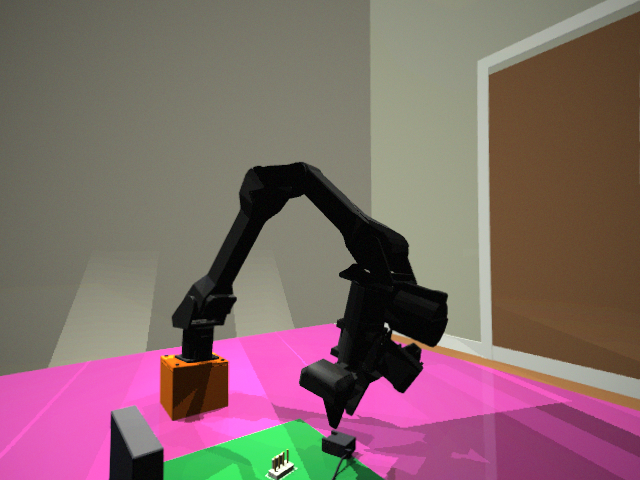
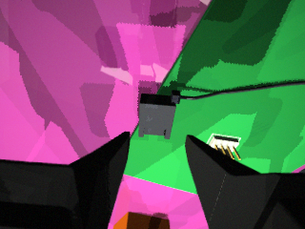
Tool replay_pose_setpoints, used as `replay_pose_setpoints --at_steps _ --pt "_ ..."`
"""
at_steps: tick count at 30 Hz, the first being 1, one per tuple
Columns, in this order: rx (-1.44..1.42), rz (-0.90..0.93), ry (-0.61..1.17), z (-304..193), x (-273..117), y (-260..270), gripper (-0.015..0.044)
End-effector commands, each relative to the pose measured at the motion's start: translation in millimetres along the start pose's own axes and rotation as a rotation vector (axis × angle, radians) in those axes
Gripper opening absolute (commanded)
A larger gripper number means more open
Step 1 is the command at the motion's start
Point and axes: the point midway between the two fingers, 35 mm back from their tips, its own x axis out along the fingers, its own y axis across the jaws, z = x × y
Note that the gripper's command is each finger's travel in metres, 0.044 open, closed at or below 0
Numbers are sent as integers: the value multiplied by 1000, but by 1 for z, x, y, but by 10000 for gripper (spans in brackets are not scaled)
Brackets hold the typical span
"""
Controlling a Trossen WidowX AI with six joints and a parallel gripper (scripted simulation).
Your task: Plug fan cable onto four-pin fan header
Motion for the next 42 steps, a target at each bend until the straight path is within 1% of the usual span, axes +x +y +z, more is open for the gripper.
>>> replay_pose_setpoints --at_steps 1,24,34,39,42 --pt "4 -4 -7 2 4 0 210" --pt "4 -4 -7 11 39 0 210" --pt "4 -4 -7 11 40 0 210" --pt "-1 -3 -13 12 37 0 79" --pt "-1 -3 -13 12 37 0 59"
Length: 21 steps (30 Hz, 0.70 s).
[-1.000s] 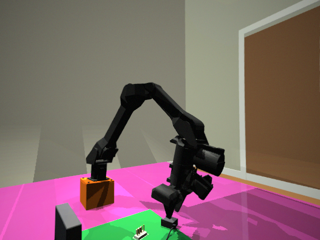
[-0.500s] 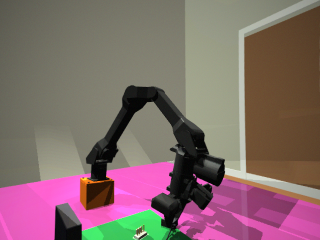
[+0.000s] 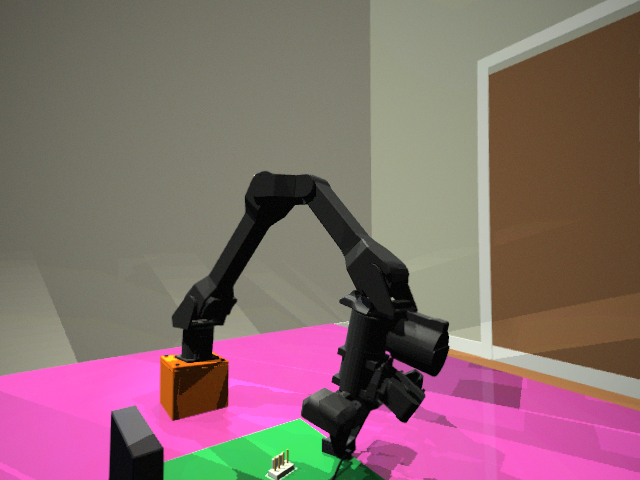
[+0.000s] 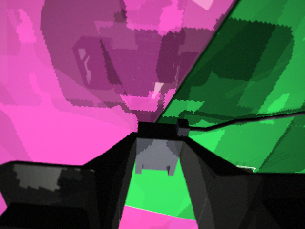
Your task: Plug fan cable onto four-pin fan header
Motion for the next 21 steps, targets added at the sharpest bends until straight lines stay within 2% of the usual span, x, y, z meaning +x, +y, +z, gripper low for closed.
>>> replay_pose_setpoints --at_steps 1,7,21 --pt "0 0 -1 0 0 0 52" --pt "0 0 -1 0 -1 0 0" --pt "2 -1 1 -6 -42 0 0"
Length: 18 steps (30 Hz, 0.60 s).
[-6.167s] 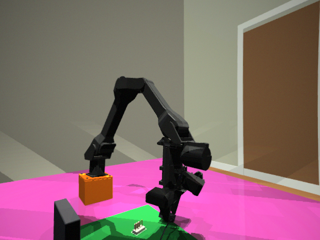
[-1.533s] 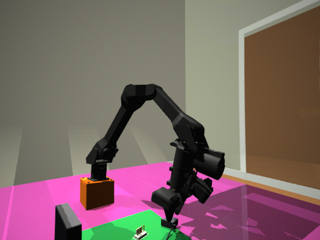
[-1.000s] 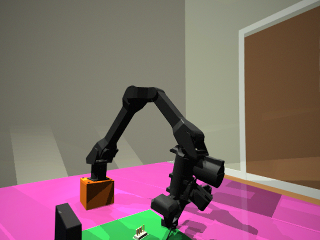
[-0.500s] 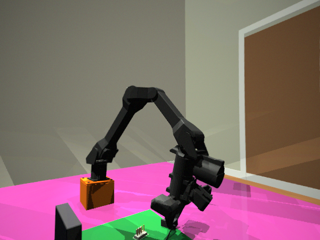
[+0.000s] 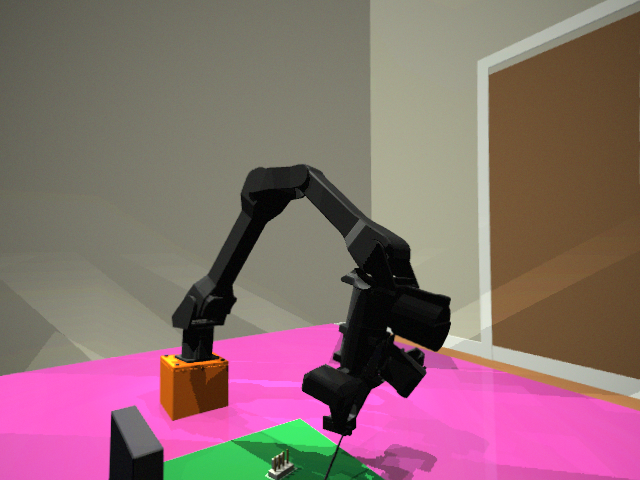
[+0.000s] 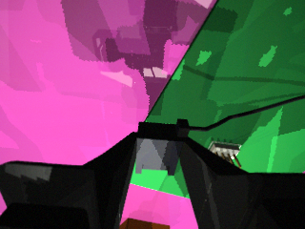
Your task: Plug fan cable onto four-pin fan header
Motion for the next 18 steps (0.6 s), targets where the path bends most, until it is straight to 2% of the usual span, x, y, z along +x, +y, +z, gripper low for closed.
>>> replay_pose_setpoints --at_steps 1,18 --pt "-5 -3 -5 -2 -14 0 0" --pt "-2 -3 -1 -19 -66 0 0"
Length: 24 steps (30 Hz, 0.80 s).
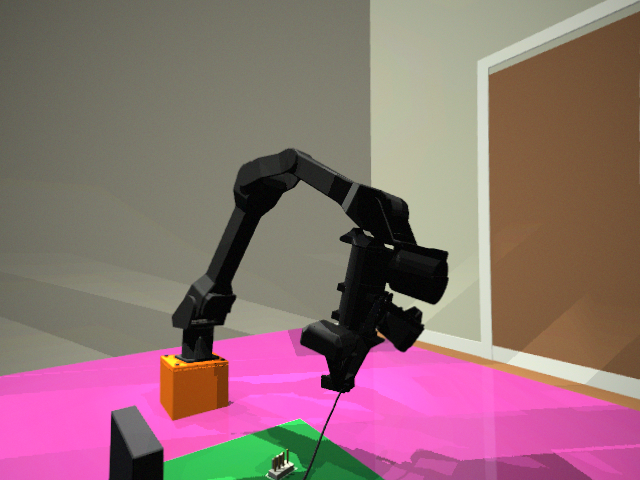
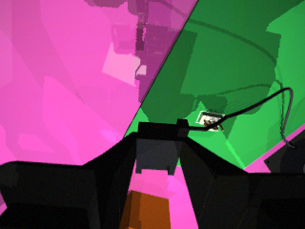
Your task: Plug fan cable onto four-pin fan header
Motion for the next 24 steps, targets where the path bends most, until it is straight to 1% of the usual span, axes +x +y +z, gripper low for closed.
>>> replay_pose_setpoints --at_steps 1,6,24 --pt "-5 -6 -5 -4 -13 -1 0" --pt "44 -5 -20 -6 -15 -2 0" --pt "632 61 -196 -16 -13 -22 0"
